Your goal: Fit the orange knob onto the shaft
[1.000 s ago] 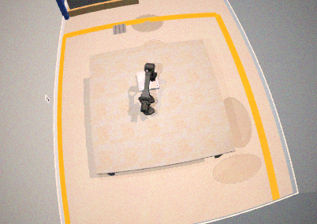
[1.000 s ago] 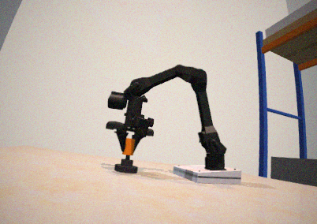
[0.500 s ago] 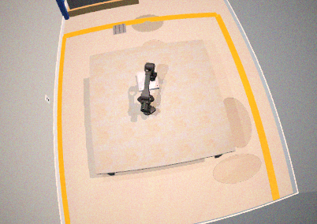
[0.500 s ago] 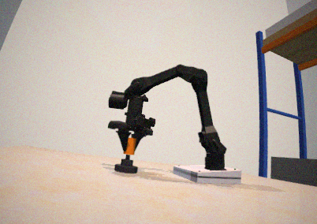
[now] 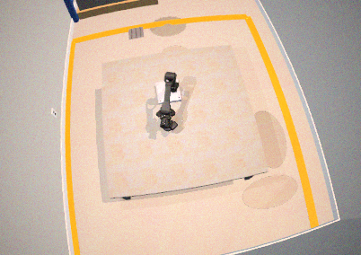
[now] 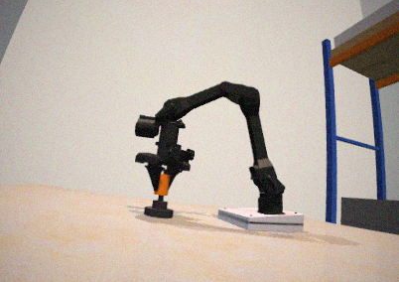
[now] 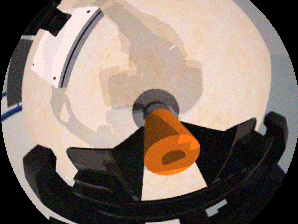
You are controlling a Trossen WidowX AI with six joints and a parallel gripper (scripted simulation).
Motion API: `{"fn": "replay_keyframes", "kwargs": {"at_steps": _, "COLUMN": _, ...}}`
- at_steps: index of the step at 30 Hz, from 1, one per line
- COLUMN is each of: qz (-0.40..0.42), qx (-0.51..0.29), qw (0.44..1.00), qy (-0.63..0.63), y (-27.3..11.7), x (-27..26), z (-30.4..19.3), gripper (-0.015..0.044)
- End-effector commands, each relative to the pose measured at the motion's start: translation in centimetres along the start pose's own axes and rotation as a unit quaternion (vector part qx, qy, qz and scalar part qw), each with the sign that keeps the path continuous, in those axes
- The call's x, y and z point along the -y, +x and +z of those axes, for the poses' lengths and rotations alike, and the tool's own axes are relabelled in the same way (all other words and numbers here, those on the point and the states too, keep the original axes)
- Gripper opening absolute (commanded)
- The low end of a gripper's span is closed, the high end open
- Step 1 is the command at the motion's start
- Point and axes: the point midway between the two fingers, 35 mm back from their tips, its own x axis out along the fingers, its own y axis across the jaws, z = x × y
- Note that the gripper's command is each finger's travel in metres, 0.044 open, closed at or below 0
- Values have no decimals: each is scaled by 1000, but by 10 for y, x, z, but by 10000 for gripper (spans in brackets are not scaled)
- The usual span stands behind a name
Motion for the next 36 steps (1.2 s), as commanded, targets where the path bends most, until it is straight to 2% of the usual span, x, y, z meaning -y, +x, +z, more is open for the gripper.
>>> {"fn": "replay_keyframes", "kwargs": {"at_steps": 1, "qz": -4, "qx": -2, "qw": 1000, "qy": -2, "y": 1, "x": 1, "z": -1, "gripper": 0}}
{"fn": "replay_keyframes", "kwargs": {"at_steps": 28, "qz": -3, "qx": -1, "qw": 1000, "qy": -2, "y": -3, "x": -3, "z": 5, "gripper": 0}}
{"fn": "replay_keyframes", "kwargs": {"at_steps": 36, "qz": -3, "qx": -2, "qw": 994, "qy": -107, "y": -5, "x": -3, "z": 5, "gripper": 0}}
